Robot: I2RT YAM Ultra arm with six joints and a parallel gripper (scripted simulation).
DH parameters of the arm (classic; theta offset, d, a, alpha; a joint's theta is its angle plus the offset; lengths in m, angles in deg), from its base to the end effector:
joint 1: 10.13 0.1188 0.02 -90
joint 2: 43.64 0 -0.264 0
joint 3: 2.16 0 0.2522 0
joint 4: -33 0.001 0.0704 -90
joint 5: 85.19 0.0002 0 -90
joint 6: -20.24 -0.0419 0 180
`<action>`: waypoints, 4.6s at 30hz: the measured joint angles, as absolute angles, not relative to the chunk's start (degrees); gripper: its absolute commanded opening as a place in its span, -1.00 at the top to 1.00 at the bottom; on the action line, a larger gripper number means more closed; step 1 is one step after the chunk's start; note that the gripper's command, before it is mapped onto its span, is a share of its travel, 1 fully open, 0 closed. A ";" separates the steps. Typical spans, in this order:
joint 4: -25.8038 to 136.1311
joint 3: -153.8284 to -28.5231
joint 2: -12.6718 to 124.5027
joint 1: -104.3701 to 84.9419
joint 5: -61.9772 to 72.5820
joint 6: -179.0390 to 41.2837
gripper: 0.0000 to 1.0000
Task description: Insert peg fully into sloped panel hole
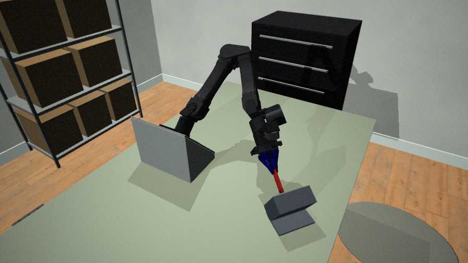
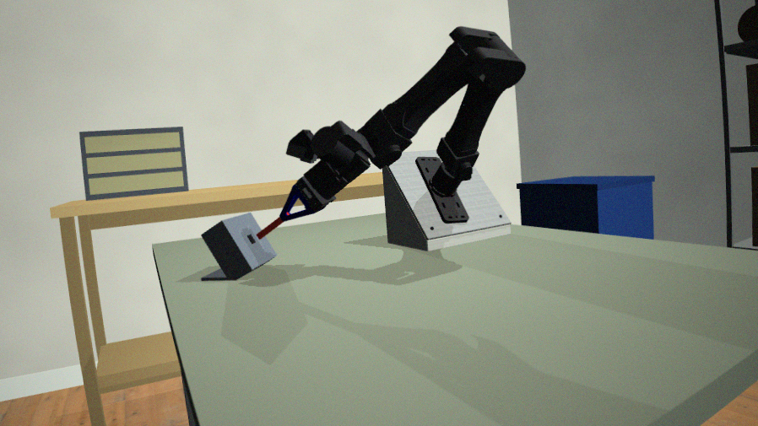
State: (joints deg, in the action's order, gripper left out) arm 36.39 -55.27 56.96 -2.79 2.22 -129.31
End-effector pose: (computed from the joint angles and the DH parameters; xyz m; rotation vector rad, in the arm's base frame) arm 0.3067 0.0424 0.1052 1.1001 2.2916 0.5457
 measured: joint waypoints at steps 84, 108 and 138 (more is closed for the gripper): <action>35.13 -51.99 52.48 -2.62 2.49 -130.06 1.00; 34.54 -51.86 54.38 -2.66 2.33 -129.88 1.00; 37.97 -54.27 53.98 -2.66 2.33 -129.88 1.00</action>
